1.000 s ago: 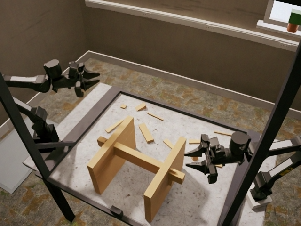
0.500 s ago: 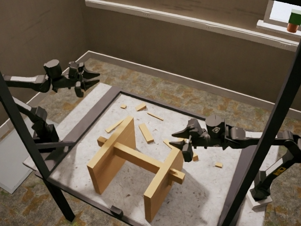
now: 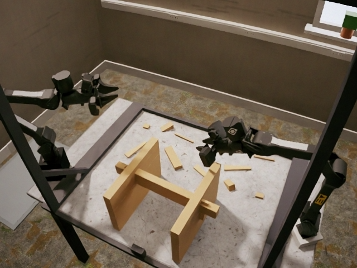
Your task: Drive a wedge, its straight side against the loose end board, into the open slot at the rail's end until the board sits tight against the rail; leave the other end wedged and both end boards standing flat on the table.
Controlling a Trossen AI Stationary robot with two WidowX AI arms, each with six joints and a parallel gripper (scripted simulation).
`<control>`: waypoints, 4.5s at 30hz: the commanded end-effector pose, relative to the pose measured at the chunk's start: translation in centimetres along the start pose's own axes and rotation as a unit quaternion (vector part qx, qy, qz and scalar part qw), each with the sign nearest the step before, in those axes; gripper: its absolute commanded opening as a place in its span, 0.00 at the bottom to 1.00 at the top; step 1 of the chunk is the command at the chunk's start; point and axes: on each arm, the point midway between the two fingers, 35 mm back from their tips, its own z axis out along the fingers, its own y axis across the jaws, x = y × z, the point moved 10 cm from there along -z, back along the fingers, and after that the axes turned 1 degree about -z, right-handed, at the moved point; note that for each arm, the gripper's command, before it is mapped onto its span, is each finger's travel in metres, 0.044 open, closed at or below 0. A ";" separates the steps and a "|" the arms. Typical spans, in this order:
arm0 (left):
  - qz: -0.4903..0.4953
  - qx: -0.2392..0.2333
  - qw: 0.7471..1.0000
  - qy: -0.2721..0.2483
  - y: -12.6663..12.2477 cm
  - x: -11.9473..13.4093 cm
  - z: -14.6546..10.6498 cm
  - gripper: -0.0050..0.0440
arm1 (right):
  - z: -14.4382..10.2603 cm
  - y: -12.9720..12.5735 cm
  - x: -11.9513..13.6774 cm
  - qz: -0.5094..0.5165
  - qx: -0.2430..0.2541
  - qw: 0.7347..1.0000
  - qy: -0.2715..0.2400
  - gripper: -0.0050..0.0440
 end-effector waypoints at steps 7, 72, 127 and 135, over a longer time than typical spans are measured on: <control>-0.002 0.001 1.000 -0.012 -0.1 -0.9 -0.1 0.52 | 3.9 -6.3 -2.4 0.052 0.097 0.992 0.061 0.51; -0.002 0.001 1.000 -0.012 -0.1 -0.9 -0.1 0.52 | 14.1 -7.4 15.4 0.059 0.108 0.990 0.067 0.51; -0.002 0.001 1.000 -0.012 -0.1 -0.9 -0.1 0.52 | 16.9 -7.5 19.7 0.059 0.107 0.991 0.057 0.12; -0.002 0.001 1.000 -0.012 -0.1 -0.9 -0.1 0.52 | 16.3 -7.2 18.6 0.061 0.107 0.991 0.053 0.12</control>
